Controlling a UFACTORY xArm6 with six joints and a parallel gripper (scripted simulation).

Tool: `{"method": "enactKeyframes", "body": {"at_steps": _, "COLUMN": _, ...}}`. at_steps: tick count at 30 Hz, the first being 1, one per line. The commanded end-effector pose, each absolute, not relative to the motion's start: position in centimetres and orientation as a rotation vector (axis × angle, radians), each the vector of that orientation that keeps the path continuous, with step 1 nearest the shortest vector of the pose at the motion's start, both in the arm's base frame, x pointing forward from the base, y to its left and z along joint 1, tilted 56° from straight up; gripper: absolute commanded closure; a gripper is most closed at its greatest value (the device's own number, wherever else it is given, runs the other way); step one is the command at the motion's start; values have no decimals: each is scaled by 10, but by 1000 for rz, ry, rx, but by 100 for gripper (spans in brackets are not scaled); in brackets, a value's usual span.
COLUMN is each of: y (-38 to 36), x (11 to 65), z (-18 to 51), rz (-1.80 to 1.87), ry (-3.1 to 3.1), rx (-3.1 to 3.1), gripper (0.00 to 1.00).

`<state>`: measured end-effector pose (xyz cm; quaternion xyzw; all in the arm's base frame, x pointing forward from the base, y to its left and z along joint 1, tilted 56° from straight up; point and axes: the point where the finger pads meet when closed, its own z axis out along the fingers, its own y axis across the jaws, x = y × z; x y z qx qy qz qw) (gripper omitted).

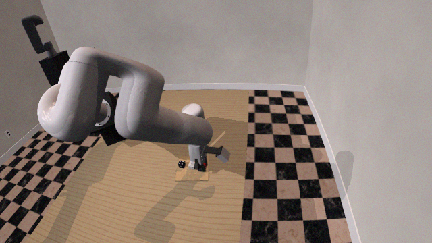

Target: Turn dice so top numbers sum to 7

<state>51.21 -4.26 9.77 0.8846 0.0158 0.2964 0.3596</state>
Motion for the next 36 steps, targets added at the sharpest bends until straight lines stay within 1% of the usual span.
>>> {"method": "enactKeyframes", "body": {"at_steps": 1, "y": -42, "x": 513, "z": 98, "rz": 767, "ry": 42, "rx": 2281, "gripper": 79}}
{"method": "enactKeyframes", "body": {"at_steps": 36, "y": -44, "x": 514, "z": 97, "rz": 767, "ry": 42, "rx": 2281, "gripper": 79}}
